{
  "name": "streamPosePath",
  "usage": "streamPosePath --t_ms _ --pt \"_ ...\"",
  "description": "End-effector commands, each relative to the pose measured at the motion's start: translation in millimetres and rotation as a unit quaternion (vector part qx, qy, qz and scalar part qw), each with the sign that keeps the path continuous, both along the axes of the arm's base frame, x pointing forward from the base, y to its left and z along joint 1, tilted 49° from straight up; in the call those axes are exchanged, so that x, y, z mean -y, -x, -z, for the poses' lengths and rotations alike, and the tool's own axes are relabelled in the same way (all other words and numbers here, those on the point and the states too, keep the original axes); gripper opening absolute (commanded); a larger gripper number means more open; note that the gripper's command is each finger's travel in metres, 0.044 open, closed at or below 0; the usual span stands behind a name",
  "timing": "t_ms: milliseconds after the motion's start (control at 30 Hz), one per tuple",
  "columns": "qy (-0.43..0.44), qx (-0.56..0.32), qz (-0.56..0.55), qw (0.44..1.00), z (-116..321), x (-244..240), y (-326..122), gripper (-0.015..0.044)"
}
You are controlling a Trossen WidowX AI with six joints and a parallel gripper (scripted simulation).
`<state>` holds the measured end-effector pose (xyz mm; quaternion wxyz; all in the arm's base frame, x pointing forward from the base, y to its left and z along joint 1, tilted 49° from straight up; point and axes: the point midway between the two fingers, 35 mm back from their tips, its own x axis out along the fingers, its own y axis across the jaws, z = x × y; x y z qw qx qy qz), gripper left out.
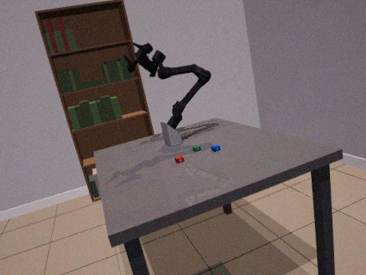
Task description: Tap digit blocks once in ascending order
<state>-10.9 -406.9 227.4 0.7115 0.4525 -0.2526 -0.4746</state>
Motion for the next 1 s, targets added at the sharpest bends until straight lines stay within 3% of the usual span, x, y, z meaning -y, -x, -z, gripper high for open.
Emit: streamPosePath --t_ms 0,233,500,733,967 --pt "-0.003 -0.003 -0.004 1.000 2.2 1.2 -3.0 0.0400" --pt "-0.103 -0.133 -0.181 0.969 78.8 12.5 -115.6 0.0400" --pt "-0.160 -0.263 -0.401 0.863 152.8 -37.7 -230.2 0.0400" --pt "-0.174 -0.343 -0.588 0.711 203.2 -119.1 -303.2 0.0400" --pt "-0.163 -0.385 -0.755 0.505 238.2 -223.1 -343.1 0.0400"
